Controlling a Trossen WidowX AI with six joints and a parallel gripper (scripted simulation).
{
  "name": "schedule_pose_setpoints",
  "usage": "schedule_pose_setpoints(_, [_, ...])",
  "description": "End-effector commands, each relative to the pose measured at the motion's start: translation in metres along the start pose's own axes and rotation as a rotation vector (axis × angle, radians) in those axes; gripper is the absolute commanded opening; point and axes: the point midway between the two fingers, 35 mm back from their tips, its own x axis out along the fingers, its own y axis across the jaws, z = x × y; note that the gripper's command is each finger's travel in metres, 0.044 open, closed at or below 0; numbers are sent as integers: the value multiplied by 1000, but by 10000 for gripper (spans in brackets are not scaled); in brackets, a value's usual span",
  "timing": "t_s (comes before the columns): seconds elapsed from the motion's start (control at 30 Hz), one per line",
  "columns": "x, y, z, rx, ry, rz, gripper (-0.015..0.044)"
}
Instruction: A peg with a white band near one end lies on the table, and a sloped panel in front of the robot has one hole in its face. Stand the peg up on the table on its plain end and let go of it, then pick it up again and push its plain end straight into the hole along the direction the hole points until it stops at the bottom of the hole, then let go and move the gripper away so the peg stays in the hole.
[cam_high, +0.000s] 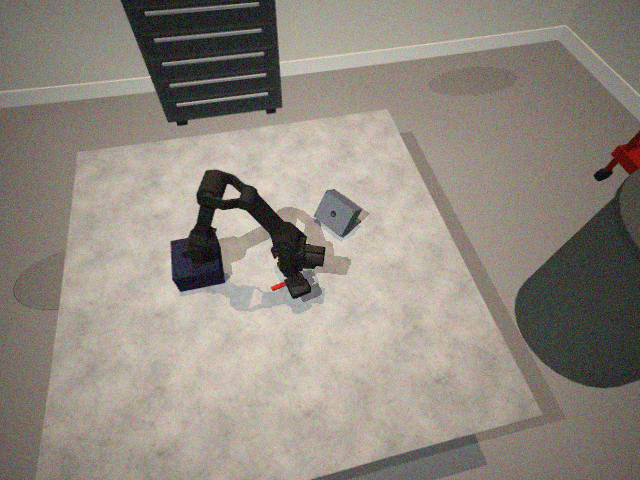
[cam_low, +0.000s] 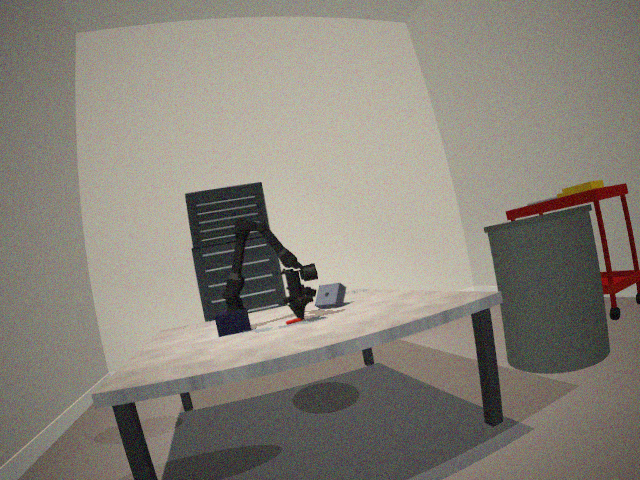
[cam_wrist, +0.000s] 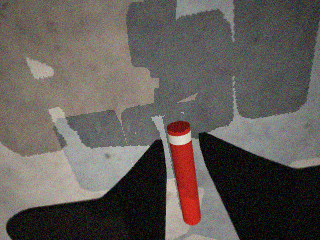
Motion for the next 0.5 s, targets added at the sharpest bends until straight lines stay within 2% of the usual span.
schedule_pose_setpoints(0.0, [0,0,0,-5,-3,3,110])
schedule_pose_setpoints(0.3, [0,0,0,-5,-3,3,50])
schedule_pose_setpoints(0.47, [0,0,0,-4,-4,2,49])
